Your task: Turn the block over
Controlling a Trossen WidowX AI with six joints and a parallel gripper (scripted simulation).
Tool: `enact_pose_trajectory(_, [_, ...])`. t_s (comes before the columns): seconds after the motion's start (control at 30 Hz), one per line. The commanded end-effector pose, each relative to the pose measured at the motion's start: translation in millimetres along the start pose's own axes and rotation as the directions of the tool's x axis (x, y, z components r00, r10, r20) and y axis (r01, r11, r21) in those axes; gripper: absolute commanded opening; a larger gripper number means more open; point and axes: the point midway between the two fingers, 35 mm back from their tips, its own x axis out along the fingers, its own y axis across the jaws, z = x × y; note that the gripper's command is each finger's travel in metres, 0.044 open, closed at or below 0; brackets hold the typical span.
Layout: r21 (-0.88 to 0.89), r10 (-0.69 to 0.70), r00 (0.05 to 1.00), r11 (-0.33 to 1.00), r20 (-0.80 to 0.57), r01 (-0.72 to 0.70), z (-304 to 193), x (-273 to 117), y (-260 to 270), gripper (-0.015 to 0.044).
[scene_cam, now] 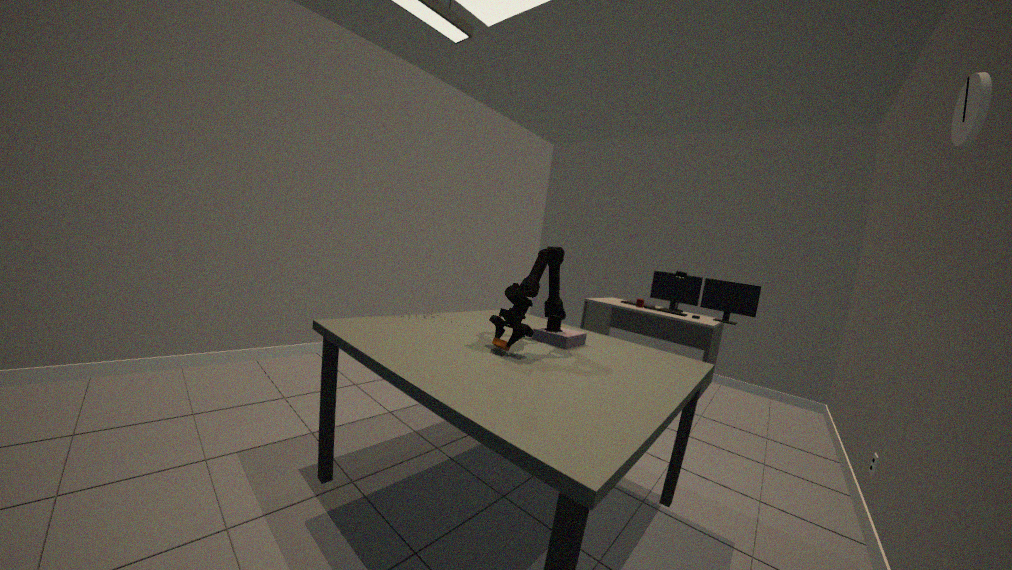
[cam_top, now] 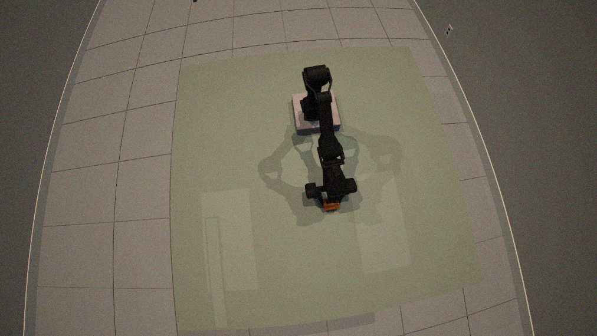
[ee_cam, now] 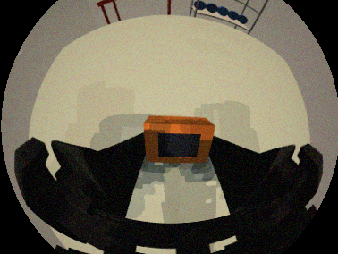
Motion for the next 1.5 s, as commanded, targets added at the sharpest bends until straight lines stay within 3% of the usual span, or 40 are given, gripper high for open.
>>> enact_pose_trajectory(0.0, [-0.004,-0.003,1.000,1.000,0.030,0.003,0.7,-2.2,-0.6,0.0000])
enact_pose_trajectory(0.73, [-0.006,0.003,0.948,1.000,0.319,-0.001,-3.5,36.3,1.8,0.0000])
enact_pose_trajectory(1.47, [-0.005,0.000,0.816,1.000,0.578,0.003,-18.5,22.1,-0.8,0.0000])
